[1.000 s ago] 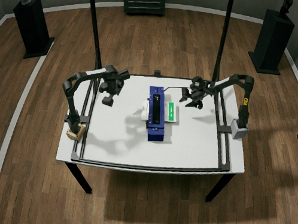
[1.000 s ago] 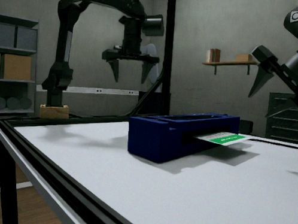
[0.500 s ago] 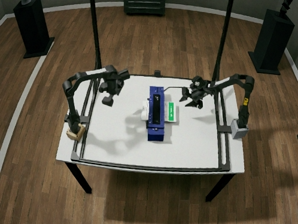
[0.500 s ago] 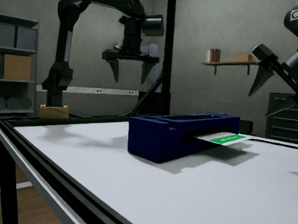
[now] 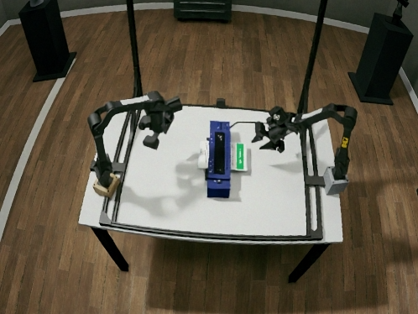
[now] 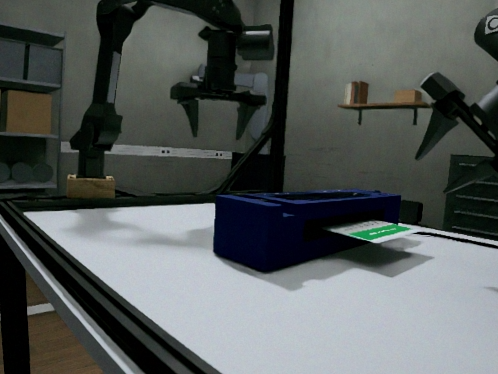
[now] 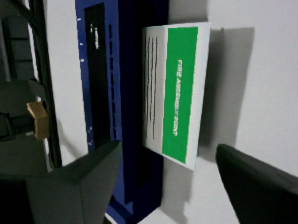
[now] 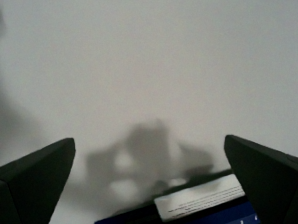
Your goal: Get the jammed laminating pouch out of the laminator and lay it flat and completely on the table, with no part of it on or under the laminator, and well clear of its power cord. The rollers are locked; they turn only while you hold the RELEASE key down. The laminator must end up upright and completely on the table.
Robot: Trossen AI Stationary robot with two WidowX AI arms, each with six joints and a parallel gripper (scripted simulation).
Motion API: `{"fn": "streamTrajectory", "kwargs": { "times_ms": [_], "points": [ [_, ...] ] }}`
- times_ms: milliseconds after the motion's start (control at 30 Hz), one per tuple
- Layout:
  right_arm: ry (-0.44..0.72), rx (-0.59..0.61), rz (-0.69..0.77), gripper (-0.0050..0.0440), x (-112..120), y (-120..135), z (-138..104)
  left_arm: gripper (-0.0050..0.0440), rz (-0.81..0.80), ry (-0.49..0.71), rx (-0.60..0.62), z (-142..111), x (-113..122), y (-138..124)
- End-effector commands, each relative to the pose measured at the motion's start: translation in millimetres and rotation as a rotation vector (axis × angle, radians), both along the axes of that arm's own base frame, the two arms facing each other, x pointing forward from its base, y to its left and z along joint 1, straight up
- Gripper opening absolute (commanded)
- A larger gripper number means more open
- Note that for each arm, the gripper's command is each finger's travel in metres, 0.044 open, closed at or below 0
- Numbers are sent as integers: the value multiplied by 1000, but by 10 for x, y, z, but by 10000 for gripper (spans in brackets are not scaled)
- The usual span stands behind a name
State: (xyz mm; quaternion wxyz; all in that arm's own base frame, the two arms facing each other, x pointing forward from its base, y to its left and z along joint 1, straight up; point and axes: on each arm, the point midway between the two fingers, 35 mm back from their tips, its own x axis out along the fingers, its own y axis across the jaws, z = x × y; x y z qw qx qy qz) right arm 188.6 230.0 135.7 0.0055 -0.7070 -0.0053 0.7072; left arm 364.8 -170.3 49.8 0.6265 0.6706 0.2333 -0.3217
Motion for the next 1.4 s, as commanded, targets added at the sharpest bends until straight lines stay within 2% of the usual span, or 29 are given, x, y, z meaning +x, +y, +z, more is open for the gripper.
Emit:
{"fn": "streamTrajectory", "kwargs": {
  "times_ms": [0,267,300,833,867,1367],
  "points": [
    [-15,18,0,440,10,13,63,273,1,-33,-19,143,53,-36],
    [-15,18,0,440,10,13,63,273,2,-44,-24,189,70,-50],
    [-15,18,0,440,10,13,63,273,0,-20,-12,88,30,-19],
    [-15,18,0,440,10,13,63,273,2,-44,-24,189,70,-50],
    [-15,18,0,440,10,13,63,273,0,-21,-12,92,32,-19],
    [-15,18,0,440,10,13,63,273,2,-44,-24,189,70,-50]
  ]
}}
